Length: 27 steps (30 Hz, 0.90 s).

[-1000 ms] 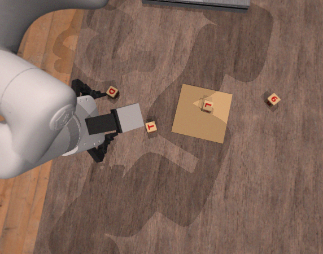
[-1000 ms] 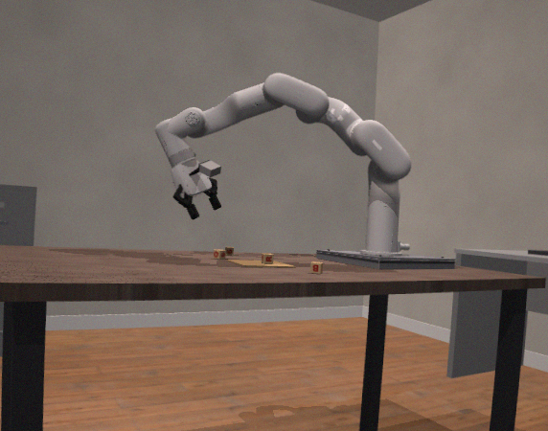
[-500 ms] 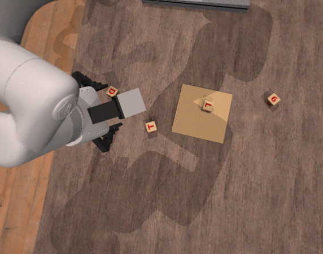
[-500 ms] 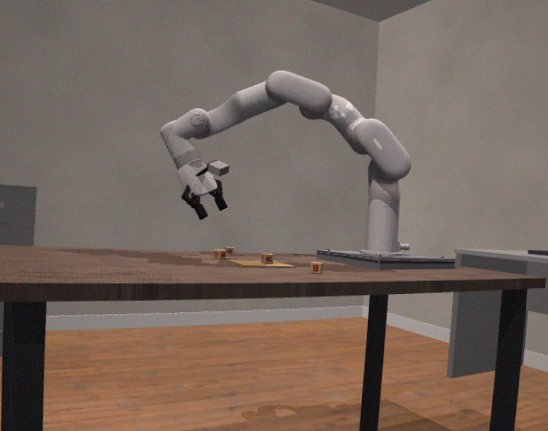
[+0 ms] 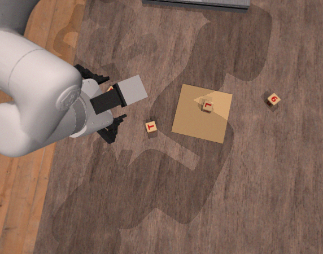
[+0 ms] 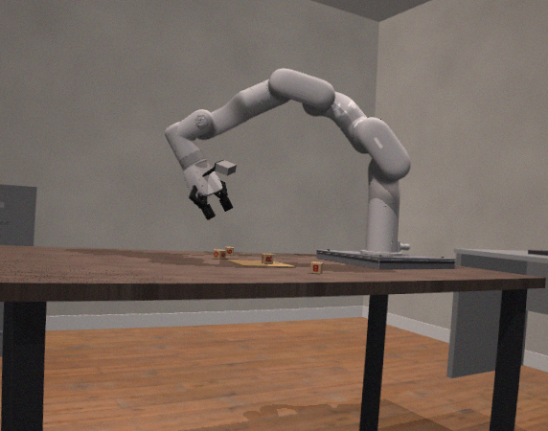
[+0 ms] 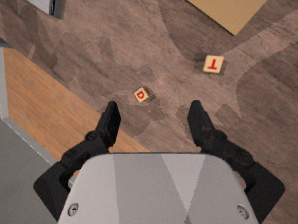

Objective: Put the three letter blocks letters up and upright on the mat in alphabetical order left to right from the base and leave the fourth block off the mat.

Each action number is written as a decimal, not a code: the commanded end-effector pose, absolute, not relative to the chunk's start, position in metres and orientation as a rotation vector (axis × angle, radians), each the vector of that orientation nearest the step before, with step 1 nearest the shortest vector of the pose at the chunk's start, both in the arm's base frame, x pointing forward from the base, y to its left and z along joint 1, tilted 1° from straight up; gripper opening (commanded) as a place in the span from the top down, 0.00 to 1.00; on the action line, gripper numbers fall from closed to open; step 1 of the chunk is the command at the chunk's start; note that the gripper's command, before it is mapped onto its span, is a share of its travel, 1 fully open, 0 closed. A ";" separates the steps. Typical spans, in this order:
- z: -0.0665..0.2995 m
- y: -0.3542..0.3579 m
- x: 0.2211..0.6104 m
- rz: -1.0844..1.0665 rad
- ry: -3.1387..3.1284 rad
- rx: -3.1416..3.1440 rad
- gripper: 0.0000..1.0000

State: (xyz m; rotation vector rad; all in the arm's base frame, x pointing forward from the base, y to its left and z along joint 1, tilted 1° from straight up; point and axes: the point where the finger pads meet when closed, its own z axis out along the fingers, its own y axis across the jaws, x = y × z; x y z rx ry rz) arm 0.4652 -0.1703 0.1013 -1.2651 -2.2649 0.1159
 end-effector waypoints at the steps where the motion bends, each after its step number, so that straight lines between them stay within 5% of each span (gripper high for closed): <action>1: 0.103 -0.170 0.464 0.112 -2.274 -1.258 0.00; 27: 0.104 -0.165 0.434 0.067 -2.305 -1.115 0.00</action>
